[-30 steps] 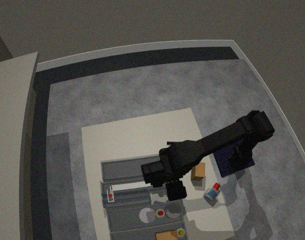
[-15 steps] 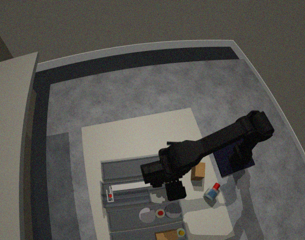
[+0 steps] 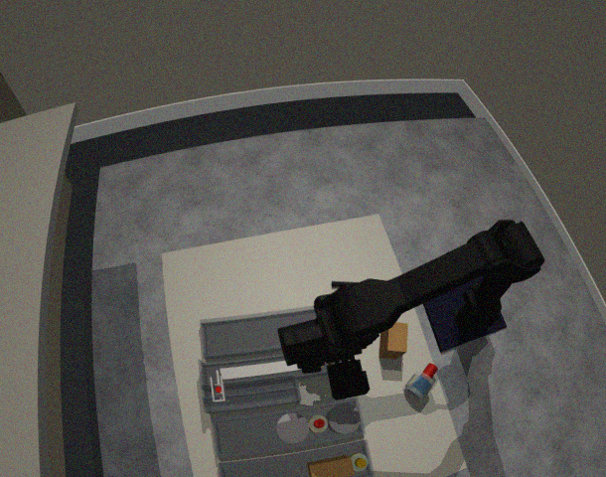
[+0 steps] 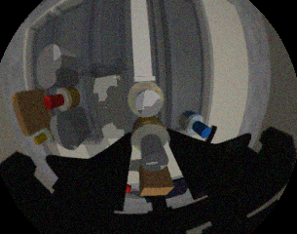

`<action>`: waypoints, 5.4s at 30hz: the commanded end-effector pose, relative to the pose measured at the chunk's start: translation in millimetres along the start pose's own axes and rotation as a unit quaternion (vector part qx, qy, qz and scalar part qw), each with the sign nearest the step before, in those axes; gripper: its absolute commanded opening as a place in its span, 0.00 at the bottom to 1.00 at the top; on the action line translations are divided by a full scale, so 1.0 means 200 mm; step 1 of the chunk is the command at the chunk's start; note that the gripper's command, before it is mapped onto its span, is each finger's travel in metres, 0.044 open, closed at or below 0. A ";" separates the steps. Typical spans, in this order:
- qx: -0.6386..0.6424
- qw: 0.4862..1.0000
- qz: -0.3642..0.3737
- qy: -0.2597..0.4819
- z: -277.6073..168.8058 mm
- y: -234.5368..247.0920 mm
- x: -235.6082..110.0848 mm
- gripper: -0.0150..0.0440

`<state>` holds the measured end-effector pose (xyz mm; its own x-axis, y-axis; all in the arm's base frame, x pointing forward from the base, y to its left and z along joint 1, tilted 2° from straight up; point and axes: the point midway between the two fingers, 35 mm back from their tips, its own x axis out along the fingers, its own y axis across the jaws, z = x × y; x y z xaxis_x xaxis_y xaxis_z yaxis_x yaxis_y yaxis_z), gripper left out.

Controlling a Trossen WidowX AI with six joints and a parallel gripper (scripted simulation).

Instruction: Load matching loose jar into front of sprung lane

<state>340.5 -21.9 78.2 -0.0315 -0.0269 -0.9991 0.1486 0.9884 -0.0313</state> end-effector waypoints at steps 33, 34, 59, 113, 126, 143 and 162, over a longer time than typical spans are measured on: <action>-0.002 1.000 0.002 -0.013 0.03 0.00 0.05 0.25; -0.002 1.000 0.002 -0.013 0.03 0.00 0.05 0.25; -0.002 1.000 0.002 -0.013 0.02 0.00 0.09 0.25; -0.002 1.000 0.002 -0.012 -0.02 0.00 0.12 0.25; -0.002 1.000 0.002 -0.012 -0.03 0.00 0.12 0.25; -0.002 1.000 0.002 -0.012 -0.03 0.00 0.11 0.76; -0.002 1.000 0.002 -0.012 -0.12 0.00 0.01 0.76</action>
<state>326.3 -19.8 78.6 0.0004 -0.0279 -0.9996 0.1445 0.9891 -0.0275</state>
